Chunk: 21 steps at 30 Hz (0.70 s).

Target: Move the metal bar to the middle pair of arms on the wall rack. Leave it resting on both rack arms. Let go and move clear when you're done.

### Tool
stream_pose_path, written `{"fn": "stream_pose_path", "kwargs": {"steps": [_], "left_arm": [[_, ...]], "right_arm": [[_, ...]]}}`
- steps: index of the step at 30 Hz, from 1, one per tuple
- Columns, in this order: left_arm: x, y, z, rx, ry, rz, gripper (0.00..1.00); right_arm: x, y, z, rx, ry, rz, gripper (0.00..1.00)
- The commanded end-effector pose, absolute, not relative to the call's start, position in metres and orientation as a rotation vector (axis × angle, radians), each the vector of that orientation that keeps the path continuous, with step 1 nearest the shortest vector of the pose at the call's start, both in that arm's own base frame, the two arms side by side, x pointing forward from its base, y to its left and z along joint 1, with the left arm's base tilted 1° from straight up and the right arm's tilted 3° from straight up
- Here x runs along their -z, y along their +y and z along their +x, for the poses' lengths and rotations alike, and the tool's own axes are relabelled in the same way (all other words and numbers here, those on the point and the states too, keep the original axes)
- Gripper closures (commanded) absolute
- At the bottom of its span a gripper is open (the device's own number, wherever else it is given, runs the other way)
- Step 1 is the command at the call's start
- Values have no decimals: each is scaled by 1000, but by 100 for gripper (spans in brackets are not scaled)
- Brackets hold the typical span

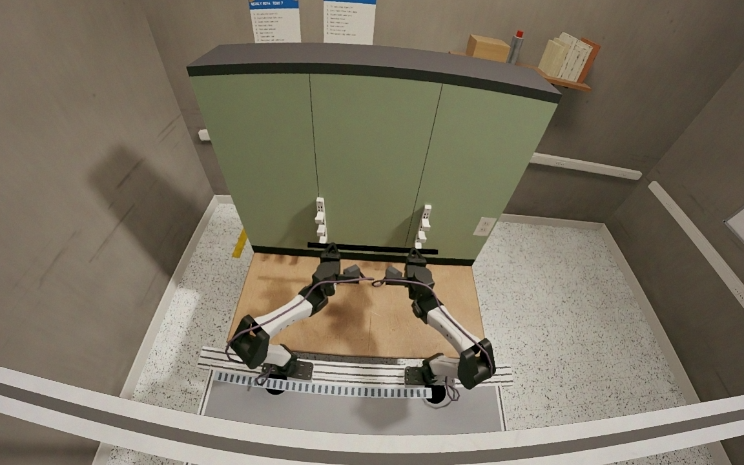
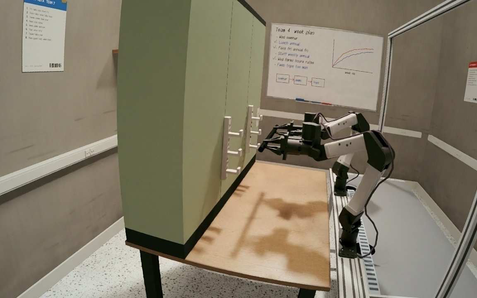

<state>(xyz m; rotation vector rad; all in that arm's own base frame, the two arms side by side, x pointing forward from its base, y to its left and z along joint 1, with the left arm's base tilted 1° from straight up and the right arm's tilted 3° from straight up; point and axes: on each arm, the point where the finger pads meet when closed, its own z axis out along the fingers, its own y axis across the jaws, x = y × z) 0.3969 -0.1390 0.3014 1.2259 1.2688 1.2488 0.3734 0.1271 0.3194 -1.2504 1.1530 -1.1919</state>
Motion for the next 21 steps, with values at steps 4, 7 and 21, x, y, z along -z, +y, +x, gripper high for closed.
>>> {"fn": "stream_pose_path", "kwargs": {"steps": [4,7,21], "left_arm": [[-315,-140,409,-1260,1245,1202,100],[-315,-140,414,-1260,1245,1202,100],[-315,-139,434,-1260,1245,1202,100]], "right_arm": [[-331,126,384,1198,1142,-1219,100],[-331,126,389,1198,1142,-1219,100],[-332,127,409,1198,1142,-1219,100]]}}
